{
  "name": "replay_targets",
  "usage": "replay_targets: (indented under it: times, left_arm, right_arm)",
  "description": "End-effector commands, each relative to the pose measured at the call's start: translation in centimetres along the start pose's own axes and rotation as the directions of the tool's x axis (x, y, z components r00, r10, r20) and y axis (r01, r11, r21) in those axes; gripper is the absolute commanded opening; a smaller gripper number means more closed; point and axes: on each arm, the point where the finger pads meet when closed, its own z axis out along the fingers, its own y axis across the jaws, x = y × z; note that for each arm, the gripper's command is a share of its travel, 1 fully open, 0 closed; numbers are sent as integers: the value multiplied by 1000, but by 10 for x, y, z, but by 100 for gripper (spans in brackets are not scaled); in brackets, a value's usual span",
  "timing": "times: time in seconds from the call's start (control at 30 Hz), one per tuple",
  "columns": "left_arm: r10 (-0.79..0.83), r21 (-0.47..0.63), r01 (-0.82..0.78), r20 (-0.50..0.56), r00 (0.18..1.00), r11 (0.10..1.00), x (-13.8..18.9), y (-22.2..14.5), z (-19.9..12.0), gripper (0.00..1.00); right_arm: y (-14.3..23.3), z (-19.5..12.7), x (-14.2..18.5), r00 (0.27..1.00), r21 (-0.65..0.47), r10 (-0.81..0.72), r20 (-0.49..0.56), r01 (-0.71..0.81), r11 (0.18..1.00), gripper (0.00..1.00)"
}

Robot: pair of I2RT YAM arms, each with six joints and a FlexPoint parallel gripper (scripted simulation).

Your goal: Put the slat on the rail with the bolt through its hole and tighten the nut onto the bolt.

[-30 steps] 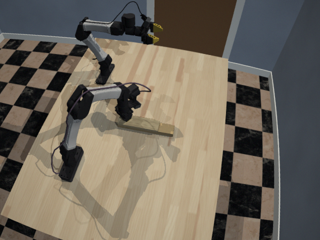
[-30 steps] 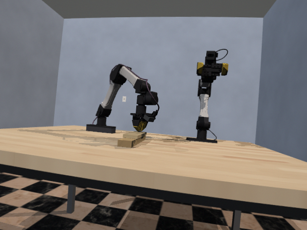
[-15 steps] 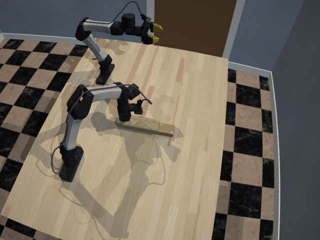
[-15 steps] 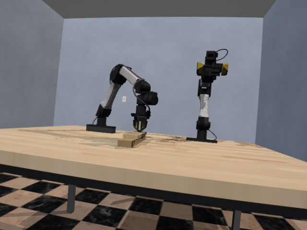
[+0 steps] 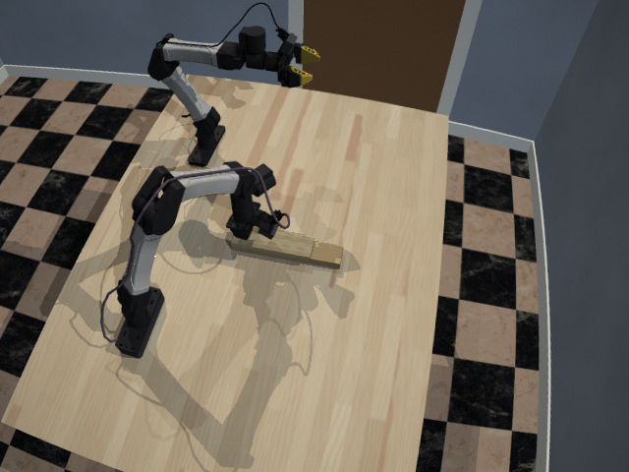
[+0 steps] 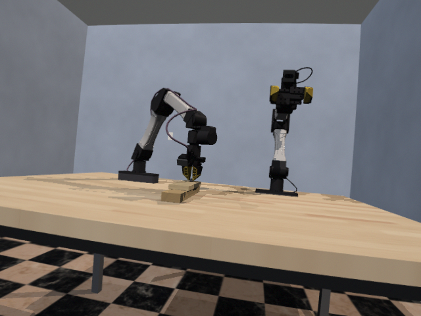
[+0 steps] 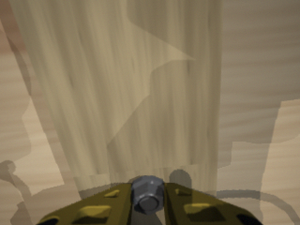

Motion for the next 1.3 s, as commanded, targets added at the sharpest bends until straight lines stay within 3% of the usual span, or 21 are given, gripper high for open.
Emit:
replay_targets:
  times: [0.0,0.2,0.53,0.67,1.27]
  left_arm:
    - [1,2,-1,20,1000,1000,-7,-1,-2,100]
    - [1,2,-1,20,1000,1000,-7,-1,-2,100]
    - [1,2,-1,20,1000,1000,-7,-1,-2,100]
    - [1,2,-1,20,1000,1000,-7,-1,-2,100]
    - [1,2,-1,20,1000,1000,-7,-1,-2,100]
  right_arm:
    - [3,2,-1,982,12,190,-9,-190,982,14]
    - [3,2,-1,924,15,381,-7,-381,924,14]
    - [3,2,-1,703,19,711,0,-711,703,14]
    - [3,2,-1,664,20,748,2,-747,664,14]
    - [3,2,-1,661,20,750,2,-750,661,14]
